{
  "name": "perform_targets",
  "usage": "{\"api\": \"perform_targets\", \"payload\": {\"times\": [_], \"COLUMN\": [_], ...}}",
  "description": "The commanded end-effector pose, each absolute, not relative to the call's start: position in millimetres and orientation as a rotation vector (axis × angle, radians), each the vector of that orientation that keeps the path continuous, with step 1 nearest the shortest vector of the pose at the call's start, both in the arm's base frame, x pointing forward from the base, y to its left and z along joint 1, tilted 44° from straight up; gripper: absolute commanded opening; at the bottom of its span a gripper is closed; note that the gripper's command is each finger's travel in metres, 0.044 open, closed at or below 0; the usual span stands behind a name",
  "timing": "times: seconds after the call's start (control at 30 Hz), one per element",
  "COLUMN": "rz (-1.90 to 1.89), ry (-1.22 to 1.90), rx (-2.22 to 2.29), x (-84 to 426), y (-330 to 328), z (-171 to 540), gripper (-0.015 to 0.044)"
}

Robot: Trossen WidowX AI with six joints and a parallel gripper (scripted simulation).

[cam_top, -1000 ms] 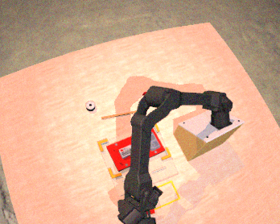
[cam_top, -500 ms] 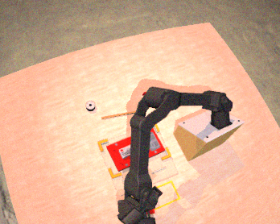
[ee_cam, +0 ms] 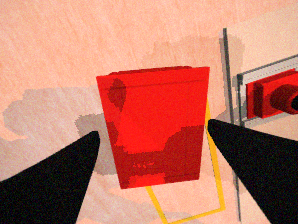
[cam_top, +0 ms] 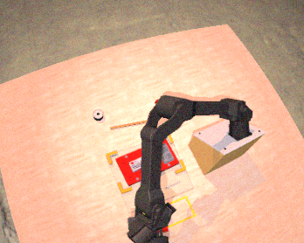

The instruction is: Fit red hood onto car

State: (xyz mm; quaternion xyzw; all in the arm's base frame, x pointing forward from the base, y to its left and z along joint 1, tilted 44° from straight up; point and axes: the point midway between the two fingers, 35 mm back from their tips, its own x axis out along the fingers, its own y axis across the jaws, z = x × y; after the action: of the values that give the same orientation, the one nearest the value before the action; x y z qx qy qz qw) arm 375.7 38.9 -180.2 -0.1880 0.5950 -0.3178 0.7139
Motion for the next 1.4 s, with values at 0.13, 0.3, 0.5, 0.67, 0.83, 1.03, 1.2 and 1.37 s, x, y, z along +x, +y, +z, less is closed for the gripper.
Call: {"api": "perform_targets", "payload": {"times": [0.13,0.3,0.5,0.67,0.83,1.03,1.2,1.37], "rz": [-0.704,-0.704,-0.704,-0.704,-0.704,-0.704,-0.703,-0.703], "ry": [1.321,1.318,1.318,1.318,1.319,1.319,1.319,1.320], "rx": [-0.427,-0.417,-0.417,-0.417,-0.419,-0.418,-0.418,-0.417], "x": [374.5,376.0,376.0,376.0,375.5,374.7,373.9,372.6], "y": [34.6,36.1,36.1,36.1,37.5,44.3,51.5,61.5], "z": [-183.8,-183.1,-183.1,-183.1,-181.4,-174.4,-166.9,-156.5], "gripper": [0.0440,0.0387,0.0308,0.0275,0.0144,0.0000,0.0000,0.0000]}}
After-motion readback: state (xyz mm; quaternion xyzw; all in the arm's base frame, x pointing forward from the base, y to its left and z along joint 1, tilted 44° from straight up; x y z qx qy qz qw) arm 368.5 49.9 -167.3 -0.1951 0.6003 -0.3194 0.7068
